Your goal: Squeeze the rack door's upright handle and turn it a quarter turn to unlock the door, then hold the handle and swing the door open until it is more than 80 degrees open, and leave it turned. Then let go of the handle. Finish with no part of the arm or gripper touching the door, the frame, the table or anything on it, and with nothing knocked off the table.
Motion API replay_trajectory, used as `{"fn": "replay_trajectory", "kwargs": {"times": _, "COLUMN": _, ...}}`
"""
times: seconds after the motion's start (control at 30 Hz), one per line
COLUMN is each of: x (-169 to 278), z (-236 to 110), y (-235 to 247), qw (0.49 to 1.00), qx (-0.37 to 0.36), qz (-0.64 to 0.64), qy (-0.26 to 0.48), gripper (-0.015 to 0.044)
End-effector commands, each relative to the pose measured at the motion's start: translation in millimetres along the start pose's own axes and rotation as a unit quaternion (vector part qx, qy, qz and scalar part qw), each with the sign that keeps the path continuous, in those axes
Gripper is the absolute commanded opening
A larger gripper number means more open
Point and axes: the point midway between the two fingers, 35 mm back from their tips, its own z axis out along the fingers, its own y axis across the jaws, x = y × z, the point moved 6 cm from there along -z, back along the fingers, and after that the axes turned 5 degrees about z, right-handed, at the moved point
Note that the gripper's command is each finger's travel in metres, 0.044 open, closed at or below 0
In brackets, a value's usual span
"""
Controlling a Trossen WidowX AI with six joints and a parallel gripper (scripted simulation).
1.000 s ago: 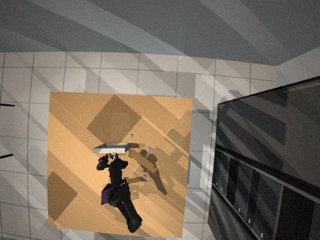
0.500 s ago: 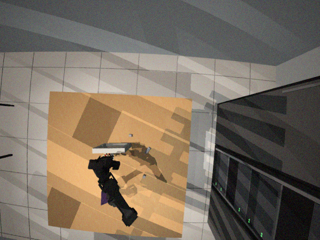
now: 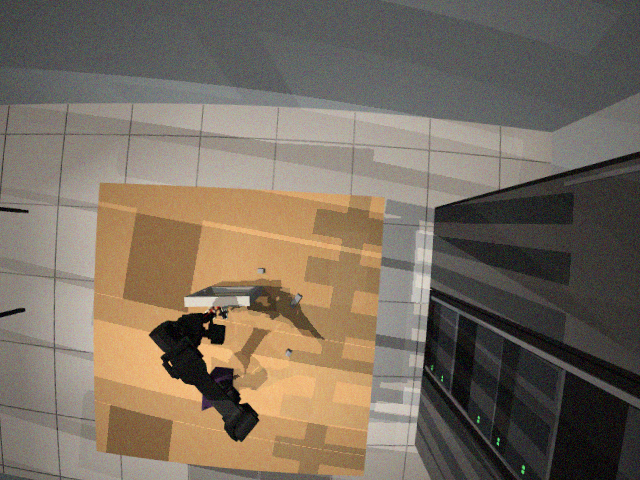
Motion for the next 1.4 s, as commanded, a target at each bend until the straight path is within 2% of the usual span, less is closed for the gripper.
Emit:
{"fn": "replay_trajectory", "kwargs": {"times": 0.0, "x": 5, "z": -1, "y": 12, "qw": 0.999, "qx": 0.040, "qz": -0.023, "qy": 0.007, "gripper": 0.0299}}
{"fn": "replay_trajectory", "kwargs": {"times": 0.3, "x": 17, "z": -4, "y": 35, "qw": 0.990, "qx": 0.121, "qz": -0.077, "qy": 0.012, "gripper": 0.0299}}
{"fn": "replay_trajectory", "kwargs": {"times": 1.37, "x": 13, "z": 39, "y": 25, "qw": 0.988, "qx": 0.111, "qz": -0.087, "qy": 0.065, "gripper": 0.0299}}
